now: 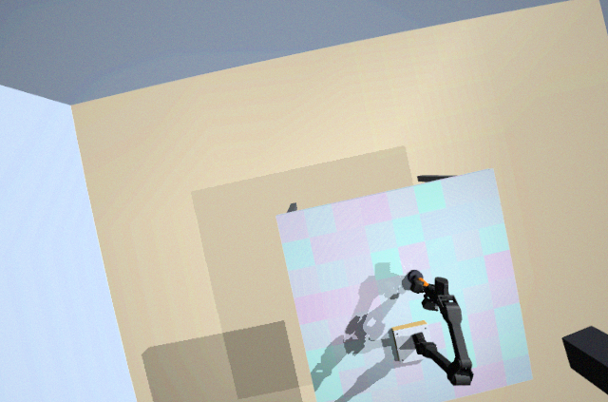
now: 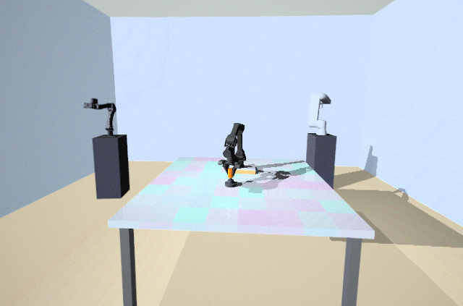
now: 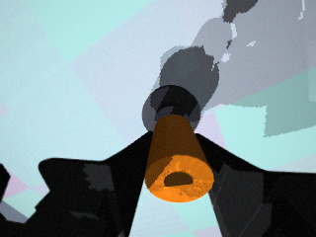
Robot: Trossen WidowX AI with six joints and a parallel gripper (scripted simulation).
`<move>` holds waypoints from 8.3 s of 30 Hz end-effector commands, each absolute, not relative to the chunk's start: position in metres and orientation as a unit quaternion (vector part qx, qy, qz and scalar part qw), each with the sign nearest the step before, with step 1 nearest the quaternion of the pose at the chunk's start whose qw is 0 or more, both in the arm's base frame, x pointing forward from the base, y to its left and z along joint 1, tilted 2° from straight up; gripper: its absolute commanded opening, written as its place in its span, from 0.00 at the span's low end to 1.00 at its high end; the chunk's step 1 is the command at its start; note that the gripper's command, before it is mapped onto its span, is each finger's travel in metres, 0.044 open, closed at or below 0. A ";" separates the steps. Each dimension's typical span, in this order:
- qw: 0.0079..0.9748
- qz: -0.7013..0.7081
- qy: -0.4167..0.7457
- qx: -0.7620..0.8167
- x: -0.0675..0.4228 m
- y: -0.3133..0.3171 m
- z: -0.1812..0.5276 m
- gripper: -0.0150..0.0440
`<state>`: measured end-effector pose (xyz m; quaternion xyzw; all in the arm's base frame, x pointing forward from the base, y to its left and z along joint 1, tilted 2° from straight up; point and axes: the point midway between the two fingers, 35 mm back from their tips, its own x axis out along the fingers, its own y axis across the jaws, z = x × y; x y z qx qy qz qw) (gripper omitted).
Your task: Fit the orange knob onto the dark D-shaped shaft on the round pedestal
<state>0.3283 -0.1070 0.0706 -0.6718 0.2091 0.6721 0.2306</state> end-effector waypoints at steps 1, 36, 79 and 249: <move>0.191 0.681 0.173 -0.686 0.329 -0.108 0.073 0.25; 0.191 0.681 0.173 -0.686 0.329 -0.108 0.068 0.25; 0.686 0.202 0.673 -0.189 0.326 -0.105 0.067 0.25; 0.662 -0.243 0.659 0.262 0.327 -0.108 0.069 0.25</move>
